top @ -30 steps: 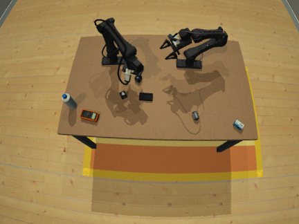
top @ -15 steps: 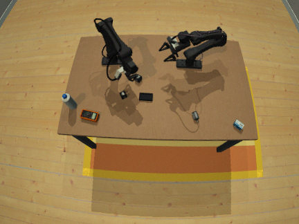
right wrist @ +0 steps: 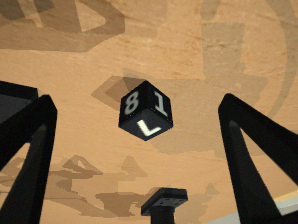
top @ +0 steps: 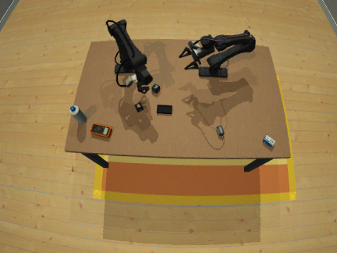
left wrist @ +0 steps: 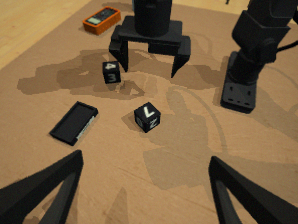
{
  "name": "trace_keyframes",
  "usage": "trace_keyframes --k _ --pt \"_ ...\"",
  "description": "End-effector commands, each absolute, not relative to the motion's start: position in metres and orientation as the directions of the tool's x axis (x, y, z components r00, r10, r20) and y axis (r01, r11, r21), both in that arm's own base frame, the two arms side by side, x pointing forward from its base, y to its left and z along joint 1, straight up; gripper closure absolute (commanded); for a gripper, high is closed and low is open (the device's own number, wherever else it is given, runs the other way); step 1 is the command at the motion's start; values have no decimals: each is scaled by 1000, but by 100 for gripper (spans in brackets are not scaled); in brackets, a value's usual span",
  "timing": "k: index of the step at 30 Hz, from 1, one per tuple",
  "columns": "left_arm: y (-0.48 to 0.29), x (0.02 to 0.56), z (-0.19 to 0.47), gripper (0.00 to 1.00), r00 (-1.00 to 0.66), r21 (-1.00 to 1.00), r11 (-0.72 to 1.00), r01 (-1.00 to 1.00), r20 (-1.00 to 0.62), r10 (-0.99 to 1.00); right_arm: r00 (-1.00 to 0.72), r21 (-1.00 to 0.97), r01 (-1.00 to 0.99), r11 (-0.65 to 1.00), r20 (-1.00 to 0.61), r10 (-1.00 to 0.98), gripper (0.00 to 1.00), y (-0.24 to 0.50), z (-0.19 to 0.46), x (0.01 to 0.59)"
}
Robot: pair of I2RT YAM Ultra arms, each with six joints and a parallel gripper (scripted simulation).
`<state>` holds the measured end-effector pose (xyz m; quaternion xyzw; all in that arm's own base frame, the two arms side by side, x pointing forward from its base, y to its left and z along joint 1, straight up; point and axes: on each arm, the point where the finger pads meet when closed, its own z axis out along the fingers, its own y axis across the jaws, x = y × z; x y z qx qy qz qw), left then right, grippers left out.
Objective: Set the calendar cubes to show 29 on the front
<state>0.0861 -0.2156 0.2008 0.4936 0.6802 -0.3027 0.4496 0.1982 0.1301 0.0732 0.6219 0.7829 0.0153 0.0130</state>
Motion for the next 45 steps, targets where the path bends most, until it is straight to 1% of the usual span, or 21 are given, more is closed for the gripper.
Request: trace_keyframes --k 1,9,12,13,16,18,22,29,33,35,40,45 --pt "-216 86 206 0 -93 35 323 946 -924 371 -191 59 980 192 -14 981 0 123 79 198" --pt "-217 86 210 0 -95 34 326 945 -925 369 -198 68 978 197 -1 980 0 128 80 201" --pt "-217 86 210 0 -95 34 326 945 -925 369 -245 36 969 244 16 969 34 128 79 195" --pt "-217 86 210 0 -95 34 326 945 -925 369 -272 36 962 271 29 962 36 131 82 196" --pt "-217 86 210 0 -95 34 326 945 -925 369 -396 -23 917 399 82 915 36 137 78 191" --pt "-217 86 210 0 -95 34 326 945 -925 369 -396 -23 917 399 82 915 36 137 78 191" --pt "-217 86 210 0 -95 34 326 945 -925 369 -551 -75 816 573 201 810 36 148 74 191" --pt "-217 86 210 0 -95 34 326 945 -925 369 -669 -65 676 734 363 648 36 160 69 195" --pt "-217 86 210 0 -95 34 326 945 -925 369 -709 -24 596 803 453 540 36 168 67 198" --pt "-217 86 210 0 -95 34 326 945 -925 369 -709 -24 596 803 453 540 36 168 67 198" --pt "-217 86 210 0 -95 34 326 945 -925 369 -720 26 532 846 540 436 36 177 64 203" --pt "-217 86 210 0 -95 34 326 945 -925 369 -702 14 517 856 579 415 36 187 60 201"
